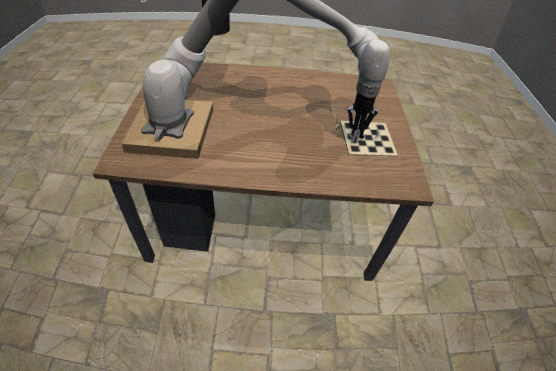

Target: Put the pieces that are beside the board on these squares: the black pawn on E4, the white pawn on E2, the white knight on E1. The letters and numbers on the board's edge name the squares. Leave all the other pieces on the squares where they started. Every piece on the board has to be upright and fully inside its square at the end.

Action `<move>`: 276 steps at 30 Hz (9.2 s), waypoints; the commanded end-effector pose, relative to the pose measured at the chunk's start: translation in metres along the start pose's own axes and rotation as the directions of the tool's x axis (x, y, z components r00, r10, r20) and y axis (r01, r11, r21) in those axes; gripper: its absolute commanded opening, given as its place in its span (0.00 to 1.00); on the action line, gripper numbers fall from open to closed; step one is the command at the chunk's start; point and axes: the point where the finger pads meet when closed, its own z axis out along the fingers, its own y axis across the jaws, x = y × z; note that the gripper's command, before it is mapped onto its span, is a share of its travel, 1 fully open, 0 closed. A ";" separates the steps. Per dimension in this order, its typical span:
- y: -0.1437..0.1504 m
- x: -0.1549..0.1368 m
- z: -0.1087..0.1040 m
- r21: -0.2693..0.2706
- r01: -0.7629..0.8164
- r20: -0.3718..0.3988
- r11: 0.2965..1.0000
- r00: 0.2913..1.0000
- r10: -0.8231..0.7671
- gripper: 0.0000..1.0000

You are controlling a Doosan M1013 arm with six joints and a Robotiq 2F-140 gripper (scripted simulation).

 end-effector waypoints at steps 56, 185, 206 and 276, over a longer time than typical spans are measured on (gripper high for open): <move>0.000 0.000 0.004 0.000 0.000 0.000 1.000 1.000 0.000 0.00; 0.025 0.045 -0.084 0.001 0.765 0.002 0.644 0.644 -0.765 1.00; 0.068 0.149 -0.077 0.038 0.885 0.005 -0.465 -0.465 -0.885 1.00; 0.076 0.177 -0.068 0.000 -0.219 0.000 -0.976 -0.976 0.219 0.20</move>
